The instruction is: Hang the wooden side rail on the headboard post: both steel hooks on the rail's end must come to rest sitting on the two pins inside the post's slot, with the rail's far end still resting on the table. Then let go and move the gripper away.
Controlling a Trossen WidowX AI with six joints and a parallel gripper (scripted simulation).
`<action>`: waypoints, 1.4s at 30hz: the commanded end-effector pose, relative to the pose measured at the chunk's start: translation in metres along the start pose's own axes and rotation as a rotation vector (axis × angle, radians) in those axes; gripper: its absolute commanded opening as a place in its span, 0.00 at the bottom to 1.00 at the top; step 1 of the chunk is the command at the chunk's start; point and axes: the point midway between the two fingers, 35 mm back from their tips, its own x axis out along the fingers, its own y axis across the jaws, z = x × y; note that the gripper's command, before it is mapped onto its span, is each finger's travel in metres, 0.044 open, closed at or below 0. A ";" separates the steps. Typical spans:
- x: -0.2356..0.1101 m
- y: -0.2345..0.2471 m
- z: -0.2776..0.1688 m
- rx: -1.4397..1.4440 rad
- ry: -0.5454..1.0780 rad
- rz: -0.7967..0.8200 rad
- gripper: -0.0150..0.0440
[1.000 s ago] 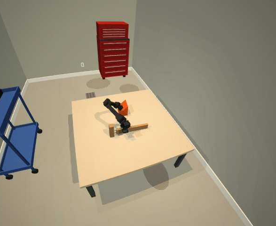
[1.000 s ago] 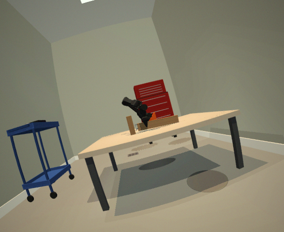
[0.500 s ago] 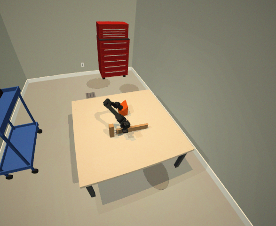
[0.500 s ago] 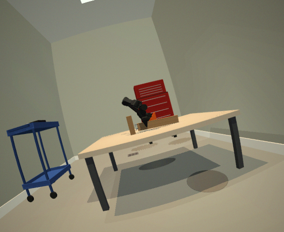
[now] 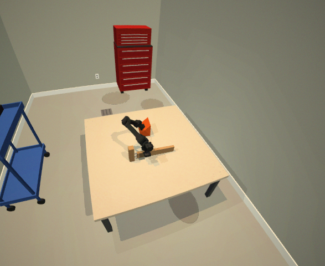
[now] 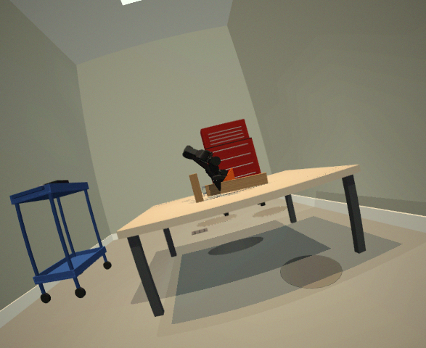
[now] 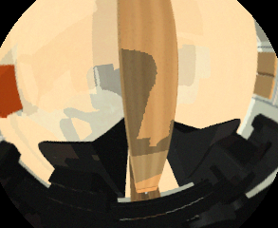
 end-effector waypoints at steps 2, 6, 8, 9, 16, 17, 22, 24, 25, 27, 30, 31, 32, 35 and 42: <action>-0.002 -0.002 0.001 0.002 -0.010 -0.010 0.25; -0.002 -0.002 0.001 0.002 -0.010 -0.010 0.25; -0.002 -0.002 0.001 0.002 -0.010 -0.009 0.25; -0.002 -0.001 0.000 0.002 -0.010 -0.009 0.25; -0.003 -0.001 0.000 0.002 -0.010 -0.009 0.25; -0.003 -0.001 0.000 0.002 -0.010 -0.009 0.25; -0.003 0.000 -0.001 0.002 -0.010 -0.009 0.25; -0.004 0.000 -0.001 0.002 -0.010 -0.009 0.25; -0.004 0.000 -0.001 0.002 -0.010 -0.009 0.25; -0.004 -0.001 -0.001 0.002 -0.010 -0.009 0.25; -0.004 -0.001 -0.002 0.002 -0.010 -0.009 0.25; -0.004 -0.001 -0.002 0.002 -0.010 -0.009 0.25; -0.004 -0.001 -0.002 0.002 -0.010 -0.009 0.25; -0.004 -0.001 -0.002 0.002 -0.010 -0.009 0.25; -0.003 -0.002 -0.003 0.002 -0.010 -0.010 0.25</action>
